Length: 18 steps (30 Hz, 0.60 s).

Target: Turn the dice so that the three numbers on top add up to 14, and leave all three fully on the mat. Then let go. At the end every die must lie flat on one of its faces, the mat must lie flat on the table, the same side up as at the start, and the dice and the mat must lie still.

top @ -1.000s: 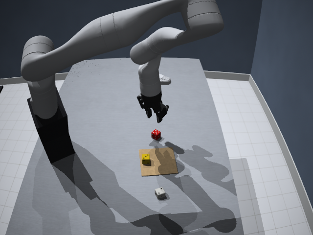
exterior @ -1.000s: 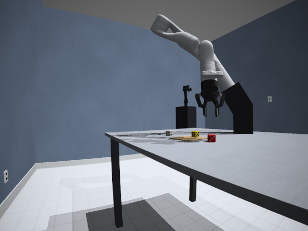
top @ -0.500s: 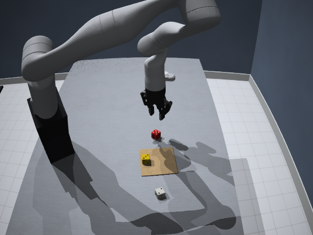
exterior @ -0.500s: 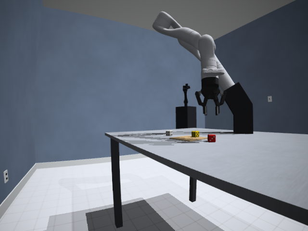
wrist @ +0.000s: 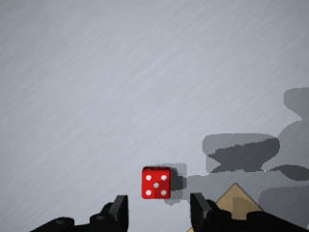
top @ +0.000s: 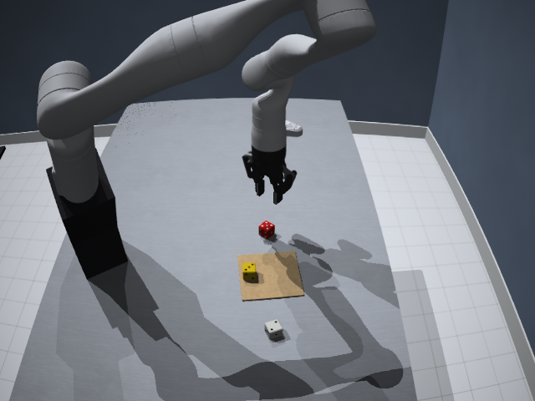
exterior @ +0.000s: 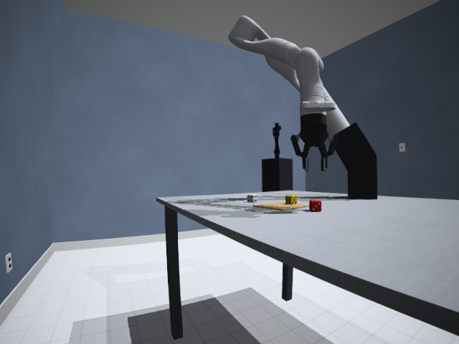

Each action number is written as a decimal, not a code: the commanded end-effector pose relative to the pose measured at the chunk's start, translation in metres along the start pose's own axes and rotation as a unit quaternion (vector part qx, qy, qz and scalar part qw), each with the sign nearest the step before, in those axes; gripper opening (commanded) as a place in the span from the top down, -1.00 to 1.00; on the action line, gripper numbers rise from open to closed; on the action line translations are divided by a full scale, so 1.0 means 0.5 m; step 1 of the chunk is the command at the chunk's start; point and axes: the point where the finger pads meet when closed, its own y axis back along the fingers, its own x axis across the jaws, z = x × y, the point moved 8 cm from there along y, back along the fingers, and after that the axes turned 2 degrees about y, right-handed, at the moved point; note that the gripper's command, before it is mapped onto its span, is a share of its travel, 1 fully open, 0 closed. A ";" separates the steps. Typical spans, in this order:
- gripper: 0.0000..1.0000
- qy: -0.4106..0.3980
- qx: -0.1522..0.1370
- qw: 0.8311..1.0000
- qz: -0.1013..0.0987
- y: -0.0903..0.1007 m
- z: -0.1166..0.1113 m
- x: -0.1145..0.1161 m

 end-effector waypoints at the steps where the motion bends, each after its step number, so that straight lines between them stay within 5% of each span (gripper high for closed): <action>1: 0.07 0.002 -0.004 1.000 -0.002 0.004 -0.006 -0.005; 18: 0.07 0.002 -0.010 1.000 -0.004 0.005 -0.009 -0.008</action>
